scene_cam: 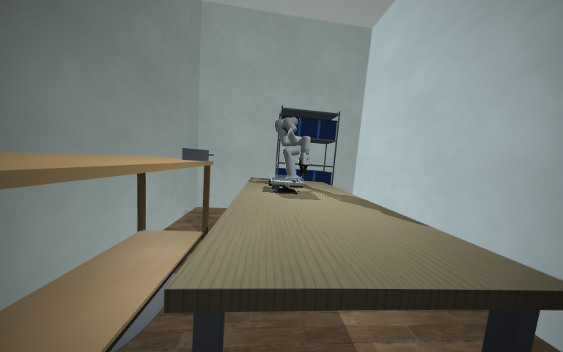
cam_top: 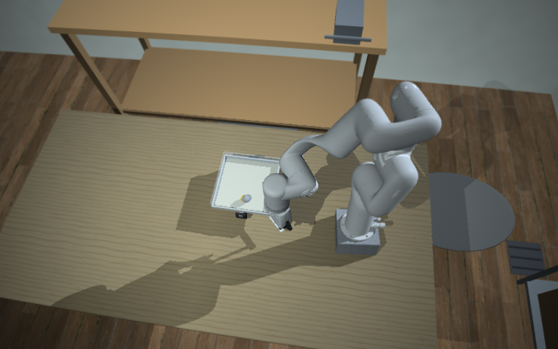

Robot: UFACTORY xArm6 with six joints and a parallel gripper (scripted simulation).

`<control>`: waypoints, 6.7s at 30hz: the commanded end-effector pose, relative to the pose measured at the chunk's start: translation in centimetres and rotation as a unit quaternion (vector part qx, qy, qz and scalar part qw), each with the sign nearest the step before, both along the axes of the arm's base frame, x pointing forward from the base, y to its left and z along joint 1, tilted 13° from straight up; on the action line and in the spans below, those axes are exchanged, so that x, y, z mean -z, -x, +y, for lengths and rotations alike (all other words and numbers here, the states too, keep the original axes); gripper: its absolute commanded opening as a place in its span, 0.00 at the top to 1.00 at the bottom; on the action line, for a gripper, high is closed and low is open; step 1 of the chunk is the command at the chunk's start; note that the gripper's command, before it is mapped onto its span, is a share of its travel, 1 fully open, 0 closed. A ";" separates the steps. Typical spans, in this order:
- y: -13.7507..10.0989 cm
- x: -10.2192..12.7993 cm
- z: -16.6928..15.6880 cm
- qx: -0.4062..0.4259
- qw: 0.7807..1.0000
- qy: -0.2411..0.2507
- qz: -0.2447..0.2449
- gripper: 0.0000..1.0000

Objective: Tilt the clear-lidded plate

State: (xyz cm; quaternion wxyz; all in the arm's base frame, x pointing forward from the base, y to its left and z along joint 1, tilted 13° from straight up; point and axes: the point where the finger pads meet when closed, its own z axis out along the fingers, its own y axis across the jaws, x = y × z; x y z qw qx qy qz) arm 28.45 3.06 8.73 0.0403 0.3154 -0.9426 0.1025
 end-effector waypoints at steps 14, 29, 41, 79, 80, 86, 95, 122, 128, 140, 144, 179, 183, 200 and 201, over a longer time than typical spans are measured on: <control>-0.1 -0.1 0.0 -0.001 1.000 0.000 -0.002 1.00; -0.1 -0.1 0.0 -0.001 1.000 0.000 -0.002 1.00; -0.1 -0.1 0.0 -0.001 1.000 0.000 -0.002 0.39; -0.1 -0.4 0.1 -0.001 1.000 0.000 -0.002 0.39; -0.1 -0.5 0.1 -0.001 1.000 0.000 -0.002 0.39; -0.1 -1.1 0.3 -0.001 1.000 0.000 -0.002 0.39; -0.1 -2.2 0.5 -0.001 1.000 0.000 -0.002 0.39; -0.2 -5.8 1.3 -0.001 1.000 0.000 -0.002 0.39; -0.2 -5.9 1.3 -0.001 1.000 0.000 -0.002 0.39; -0.2 -5.9 1.3 -0.001 1.000 0.000 -0.002 0.00; -0.2 -5.9 1.3 -0.001 1.000 0.000 -0.002 0.00; -0.2 -5.9 1.3 -0.001 1.000 0.000 -0.002 0.00; -0.2 -5.9 1.3 -0.001 1.000 0.000 -0.002 0.00; -0.2 -5.9 1.3 -0.001 1.000 0.000 -0.002 0.00; -0.2 -5.9 1.3 -0.001 1.000 0.000 -0.002 0.00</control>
